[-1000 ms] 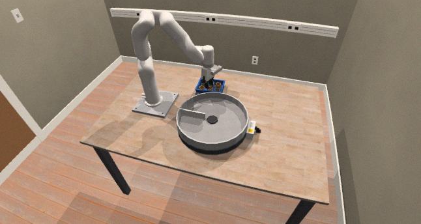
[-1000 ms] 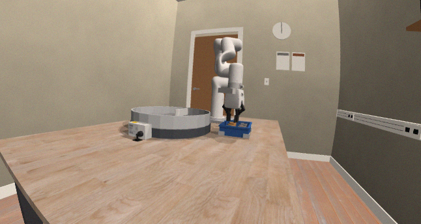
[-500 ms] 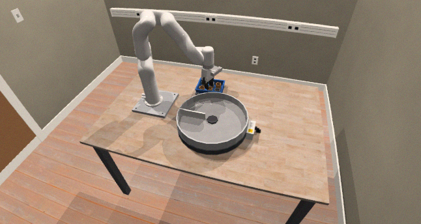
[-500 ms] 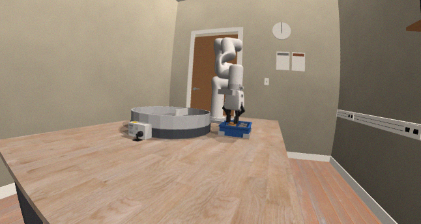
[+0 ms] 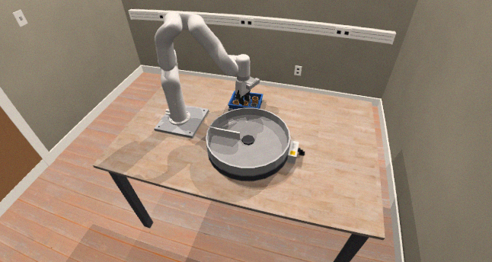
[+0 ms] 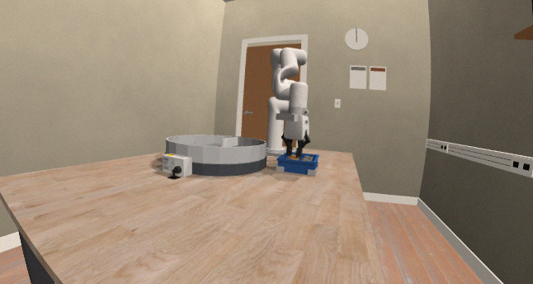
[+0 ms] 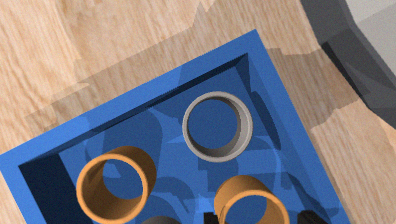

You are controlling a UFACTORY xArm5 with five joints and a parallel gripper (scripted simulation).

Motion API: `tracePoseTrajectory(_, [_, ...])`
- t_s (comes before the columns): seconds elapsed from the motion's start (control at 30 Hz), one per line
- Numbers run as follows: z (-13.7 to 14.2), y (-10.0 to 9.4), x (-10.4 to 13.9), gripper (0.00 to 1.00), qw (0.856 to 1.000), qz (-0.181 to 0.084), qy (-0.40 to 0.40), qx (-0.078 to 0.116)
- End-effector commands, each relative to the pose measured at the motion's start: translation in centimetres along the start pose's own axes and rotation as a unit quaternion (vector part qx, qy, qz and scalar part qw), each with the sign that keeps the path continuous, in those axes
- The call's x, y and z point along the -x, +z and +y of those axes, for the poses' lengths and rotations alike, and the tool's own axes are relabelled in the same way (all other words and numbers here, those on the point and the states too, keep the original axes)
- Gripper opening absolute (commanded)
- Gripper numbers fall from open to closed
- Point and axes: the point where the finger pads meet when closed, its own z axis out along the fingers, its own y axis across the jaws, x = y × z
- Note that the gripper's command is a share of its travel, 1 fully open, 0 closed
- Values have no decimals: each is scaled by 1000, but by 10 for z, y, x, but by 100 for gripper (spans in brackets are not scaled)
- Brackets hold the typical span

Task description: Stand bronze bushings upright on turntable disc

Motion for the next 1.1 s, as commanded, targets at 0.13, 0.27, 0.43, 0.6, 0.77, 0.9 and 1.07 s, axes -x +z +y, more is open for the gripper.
tracePoseTrajectory(0.13, [-1,11,0,48,1000,1,0,-1])
tracePoseTrajectory(0.27, [-1,16,0,48,1000,1,0,-1])
tracePoseTrajectory(0.43, [-1,20,0,48,1000,1,0,-1])
tracePoseTrajectory(0.6, [-1,22,0,48,1000,1,0,-1])
tracePoseTrajectory(0.77, [-1,22,0,48,1000,1,0,-1])
tracePoseTrajectory(0.9, [-1,22,0,48,1000,1,0,-1])
tracePoseTrajectory(1.07, [-1,22,0,0,1000,1,0,-1])
